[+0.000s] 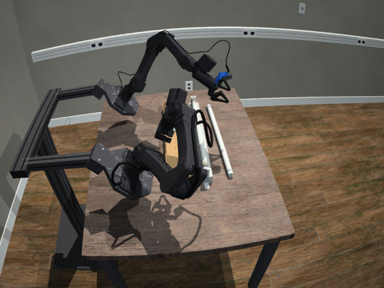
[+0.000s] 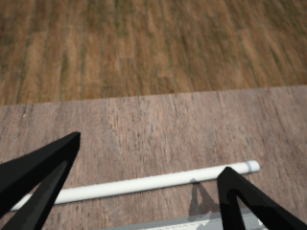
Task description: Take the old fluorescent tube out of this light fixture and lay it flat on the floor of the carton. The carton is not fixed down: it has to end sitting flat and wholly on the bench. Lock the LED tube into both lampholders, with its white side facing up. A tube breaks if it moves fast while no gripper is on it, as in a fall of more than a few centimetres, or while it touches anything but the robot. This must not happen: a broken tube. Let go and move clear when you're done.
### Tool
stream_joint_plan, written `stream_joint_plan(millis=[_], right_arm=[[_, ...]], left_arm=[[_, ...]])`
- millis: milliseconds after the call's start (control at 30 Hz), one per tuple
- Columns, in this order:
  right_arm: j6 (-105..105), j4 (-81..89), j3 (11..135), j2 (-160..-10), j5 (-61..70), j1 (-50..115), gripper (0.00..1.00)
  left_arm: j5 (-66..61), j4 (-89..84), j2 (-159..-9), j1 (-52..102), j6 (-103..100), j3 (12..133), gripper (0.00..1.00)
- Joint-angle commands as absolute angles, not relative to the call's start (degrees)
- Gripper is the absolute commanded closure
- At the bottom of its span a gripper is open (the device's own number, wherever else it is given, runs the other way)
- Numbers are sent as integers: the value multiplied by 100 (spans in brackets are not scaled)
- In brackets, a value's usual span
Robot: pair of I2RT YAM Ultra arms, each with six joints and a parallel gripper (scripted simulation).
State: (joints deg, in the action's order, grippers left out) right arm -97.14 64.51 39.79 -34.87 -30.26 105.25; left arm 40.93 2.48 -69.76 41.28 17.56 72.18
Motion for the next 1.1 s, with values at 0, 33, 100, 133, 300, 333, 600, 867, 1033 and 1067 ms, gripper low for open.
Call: stream_joint_plan(millis=[0, 33, 100, 133, 300, 333, 600, 867, 1033, 1067], right_arm=[[-9686, 6413, 4048, -3490, -3024, 10544, 0], [-9686, 6413, 4048, -3490, -3024, 10544, 0], [-9686, 6413, 4048, -3490, -3024, 10544, 0], [-9686, 6413, 4048, -3490, -3024, 10544, 0], [-9686, 6413, 4048, -3490, -3024, 10544, 0], [-9686, 6413, 4048, -3490, -3024, 10544, 0], [-9686, 6413, 4048, -3490, -3024, 10544, 51], [-9686, 6413, 4048, -3490, -3024, 10544, 51], [-9686, 6413, 4048, -3490, -3024, 10544, 51], [-9686, 6413, 4048, -3490, -3024, 10544, 51]], left_arm=[[4076, 304, -6877, 4178, 1760, 7297, 51], [4076, 304, -6877, 4178, 1760, 7297, 51], [4076, 304, -6877, 4178, 1760, 7297, 51], [4076, 304, -6877, 4178, 1760, 7297, 51], [4076, 304, -6877, 4178, 1760, 7297, 51], [4076, 304, -6877, 4178, 1760, 7297, 51], [4076, 304, -6877, 4178, 1760, 7297, 51], [4076, 304, -6877, 4178, 1760, 7297, 51], [4076, 304, -6877, 4178, 1760, 7297, 51], [4076, 304, -6877, 4178, 1760, 7297, 51]])
